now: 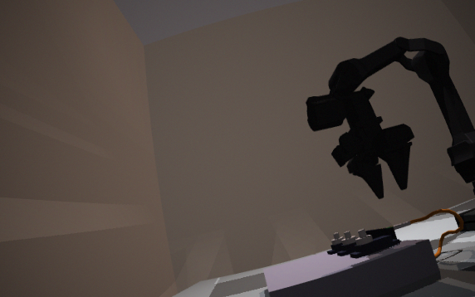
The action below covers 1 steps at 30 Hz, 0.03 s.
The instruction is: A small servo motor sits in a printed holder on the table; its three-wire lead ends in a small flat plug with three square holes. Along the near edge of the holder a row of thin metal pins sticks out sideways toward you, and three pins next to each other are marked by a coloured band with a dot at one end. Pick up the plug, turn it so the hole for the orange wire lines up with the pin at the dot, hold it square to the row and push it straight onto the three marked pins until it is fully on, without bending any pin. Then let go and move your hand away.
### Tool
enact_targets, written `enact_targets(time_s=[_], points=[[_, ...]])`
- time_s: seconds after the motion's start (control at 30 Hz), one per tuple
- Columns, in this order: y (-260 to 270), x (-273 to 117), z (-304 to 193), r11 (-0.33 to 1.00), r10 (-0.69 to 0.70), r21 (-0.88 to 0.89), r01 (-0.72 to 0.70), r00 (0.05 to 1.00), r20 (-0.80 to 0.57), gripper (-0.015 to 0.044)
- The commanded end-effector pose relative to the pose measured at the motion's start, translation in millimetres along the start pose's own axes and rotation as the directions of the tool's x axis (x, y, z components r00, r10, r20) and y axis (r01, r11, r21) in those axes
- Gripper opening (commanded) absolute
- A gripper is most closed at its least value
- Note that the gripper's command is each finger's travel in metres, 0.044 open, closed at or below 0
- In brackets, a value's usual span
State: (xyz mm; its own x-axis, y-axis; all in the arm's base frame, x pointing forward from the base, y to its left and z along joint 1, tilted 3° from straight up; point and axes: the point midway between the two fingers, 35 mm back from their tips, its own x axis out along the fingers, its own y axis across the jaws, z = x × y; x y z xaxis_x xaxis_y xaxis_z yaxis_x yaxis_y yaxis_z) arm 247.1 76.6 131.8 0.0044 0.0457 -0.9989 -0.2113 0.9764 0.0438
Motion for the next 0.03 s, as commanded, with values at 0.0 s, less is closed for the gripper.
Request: enact_targets(time_s=[0.0], points=[[-0.2, -0.2, -0.2, 1.0, -0.001, -0.004, 0.001, 1.0, -0.001, 0.044]])
